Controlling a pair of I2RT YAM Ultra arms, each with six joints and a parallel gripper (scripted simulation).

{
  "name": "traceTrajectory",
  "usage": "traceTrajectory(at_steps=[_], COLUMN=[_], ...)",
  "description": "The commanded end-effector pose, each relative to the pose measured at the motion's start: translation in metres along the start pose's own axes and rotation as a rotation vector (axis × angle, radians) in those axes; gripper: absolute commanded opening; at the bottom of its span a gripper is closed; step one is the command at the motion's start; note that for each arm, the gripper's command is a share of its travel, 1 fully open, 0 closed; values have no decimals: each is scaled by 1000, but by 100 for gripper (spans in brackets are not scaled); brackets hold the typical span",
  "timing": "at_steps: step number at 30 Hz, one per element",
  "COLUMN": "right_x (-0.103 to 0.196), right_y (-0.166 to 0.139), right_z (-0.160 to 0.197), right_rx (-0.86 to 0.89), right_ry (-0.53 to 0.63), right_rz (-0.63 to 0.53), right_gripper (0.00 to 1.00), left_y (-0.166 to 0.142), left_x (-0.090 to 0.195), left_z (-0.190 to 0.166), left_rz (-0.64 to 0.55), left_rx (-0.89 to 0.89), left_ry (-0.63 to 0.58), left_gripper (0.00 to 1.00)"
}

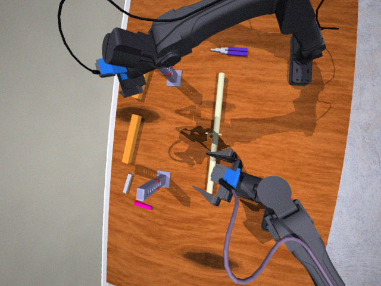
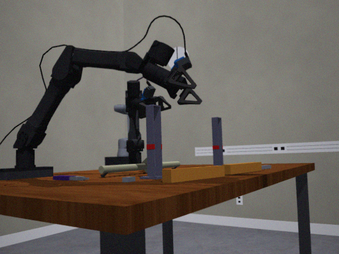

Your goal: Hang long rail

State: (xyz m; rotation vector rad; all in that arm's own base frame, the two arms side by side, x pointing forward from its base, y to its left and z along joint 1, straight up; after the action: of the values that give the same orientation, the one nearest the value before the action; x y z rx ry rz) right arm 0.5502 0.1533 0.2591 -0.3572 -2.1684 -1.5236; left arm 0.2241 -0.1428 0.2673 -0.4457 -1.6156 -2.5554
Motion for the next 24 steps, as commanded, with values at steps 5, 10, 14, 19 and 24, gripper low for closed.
traceTrajectory(at_steps=[5,10,14,19,24], right_x=[37,57,70,91,114], right_y=[12,-12,-28,-54,-88], right_z=[-7,-5,-5,-5,-4], right_rx=[-123,-175,-205,-250,-283], right_ry=[-112,-140,-156,-179,-199], right_rz=[-328,-415,-462,-530,-578], right_gripper=[100,100,100,100,100], left_y=[-35,-64,-76,-89,-102], left_x=[-34,-52,-58,-66,-71], left_z=[41,61,69,79,84], left_rz=[-125,-94,-83,-70,-40], left_rx=[179,235,258,283,293], left_ry=[39,98,121,145,165], left_gripper=[100,100,100,100,100])
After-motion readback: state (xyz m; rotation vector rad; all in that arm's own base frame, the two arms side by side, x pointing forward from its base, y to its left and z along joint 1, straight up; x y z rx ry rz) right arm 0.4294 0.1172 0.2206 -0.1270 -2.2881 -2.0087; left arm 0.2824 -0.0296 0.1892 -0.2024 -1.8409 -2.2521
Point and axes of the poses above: on each arm, the point where the finger pads meet when closed, its own x axis back along the fingers, its own z axis across the jaws, y = z × x, the point moved 7 cm from there along x, back along the fingers, and after that the axes turned 4 degrees about -x, right-handed, at the moved point
